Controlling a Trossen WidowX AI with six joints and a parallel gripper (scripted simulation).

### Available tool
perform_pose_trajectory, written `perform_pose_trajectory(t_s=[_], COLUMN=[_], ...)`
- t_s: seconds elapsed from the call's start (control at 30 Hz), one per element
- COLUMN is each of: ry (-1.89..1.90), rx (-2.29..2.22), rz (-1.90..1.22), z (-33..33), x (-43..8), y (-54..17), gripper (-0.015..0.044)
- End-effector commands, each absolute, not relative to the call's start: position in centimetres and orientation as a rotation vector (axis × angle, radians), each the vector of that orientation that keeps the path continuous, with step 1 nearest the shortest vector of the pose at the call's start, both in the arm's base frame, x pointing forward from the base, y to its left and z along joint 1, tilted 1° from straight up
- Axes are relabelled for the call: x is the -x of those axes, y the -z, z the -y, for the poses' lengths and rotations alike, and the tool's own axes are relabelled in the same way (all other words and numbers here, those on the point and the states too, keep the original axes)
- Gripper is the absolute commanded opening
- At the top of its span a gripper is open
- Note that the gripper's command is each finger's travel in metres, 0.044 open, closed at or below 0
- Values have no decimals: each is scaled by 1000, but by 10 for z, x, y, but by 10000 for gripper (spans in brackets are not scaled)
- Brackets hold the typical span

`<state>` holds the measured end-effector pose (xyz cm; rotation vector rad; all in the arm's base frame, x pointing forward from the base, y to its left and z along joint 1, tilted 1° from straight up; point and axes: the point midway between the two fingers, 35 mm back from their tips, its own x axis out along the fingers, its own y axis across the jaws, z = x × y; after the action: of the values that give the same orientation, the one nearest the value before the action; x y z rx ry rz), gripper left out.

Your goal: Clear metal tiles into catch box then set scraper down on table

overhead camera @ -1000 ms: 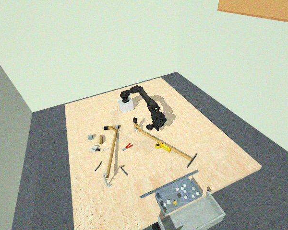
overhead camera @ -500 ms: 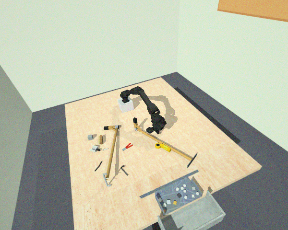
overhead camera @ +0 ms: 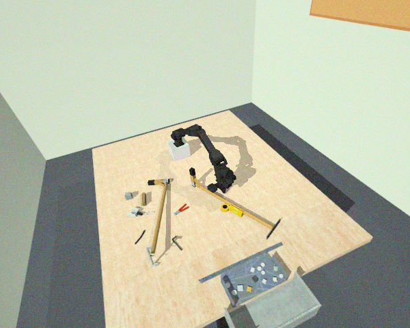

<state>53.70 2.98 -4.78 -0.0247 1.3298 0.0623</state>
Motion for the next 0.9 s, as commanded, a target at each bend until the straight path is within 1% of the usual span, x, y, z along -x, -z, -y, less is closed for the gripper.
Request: perform_pose_trajectory(t_s=[0.0, 0.87], ry=[-67, -66], rx=[27, 30], rz=[-1327, -1322], z=[-26, -2], x=[-539, -549], y=[47, 47], gripper=[0, 0])
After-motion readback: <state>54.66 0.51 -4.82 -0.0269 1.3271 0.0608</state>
